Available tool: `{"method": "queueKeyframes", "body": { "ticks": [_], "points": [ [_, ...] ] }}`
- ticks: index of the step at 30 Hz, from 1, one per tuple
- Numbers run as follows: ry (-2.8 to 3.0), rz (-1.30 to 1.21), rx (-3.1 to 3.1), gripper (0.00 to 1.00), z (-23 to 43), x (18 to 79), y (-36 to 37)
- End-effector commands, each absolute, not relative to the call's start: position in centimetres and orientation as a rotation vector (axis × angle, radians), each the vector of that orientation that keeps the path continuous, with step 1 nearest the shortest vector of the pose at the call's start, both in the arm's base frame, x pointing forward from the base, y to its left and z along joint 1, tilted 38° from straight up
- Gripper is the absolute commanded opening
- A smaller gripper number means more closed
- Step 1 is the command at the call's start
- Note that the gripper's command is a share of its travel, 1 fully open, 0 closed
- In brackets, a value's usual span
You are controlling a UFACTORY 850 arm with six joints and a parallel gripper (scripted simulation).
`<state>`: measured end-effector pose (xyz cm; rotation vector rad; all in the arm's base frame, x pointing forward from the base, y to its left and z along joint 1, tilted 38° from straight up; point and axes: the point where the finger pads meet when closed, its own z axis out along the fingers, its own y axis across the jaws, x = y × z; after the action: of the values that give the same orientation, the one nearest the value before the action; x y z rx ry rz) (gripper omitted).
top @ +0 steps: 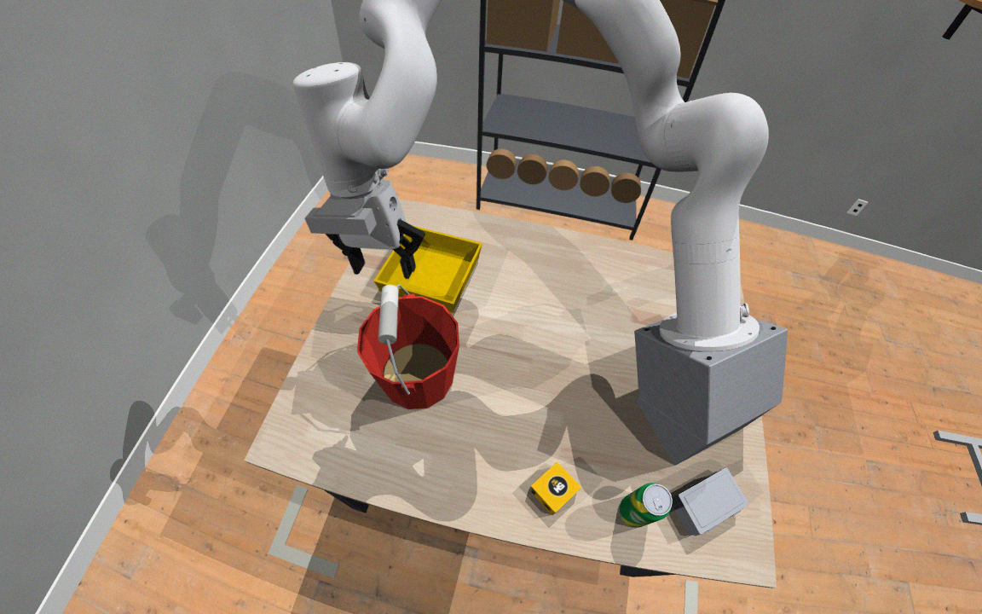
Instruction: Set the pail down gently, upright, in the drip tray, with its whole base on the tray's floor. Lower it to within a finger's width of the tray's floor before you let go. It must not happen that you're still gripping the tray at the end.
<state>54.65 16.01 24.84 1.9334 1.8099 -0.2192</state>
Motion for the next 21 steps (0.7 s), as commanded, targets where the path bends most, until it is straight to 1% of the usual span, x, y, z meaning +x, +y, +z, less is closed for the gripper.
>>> {"method": "queueKeyframes", "body": {
  "ticks": [1,6,21],
  "points": [
    [1.897,-0.276,1.741,1.00,23.8,54.3,17.8],
    [1.969,-0.321,1.552,1.00,22.9,54.0,19.7],
    [1.972,-0.323,1.545,1.00,22.9,54.0,19.7]
  ]
}}
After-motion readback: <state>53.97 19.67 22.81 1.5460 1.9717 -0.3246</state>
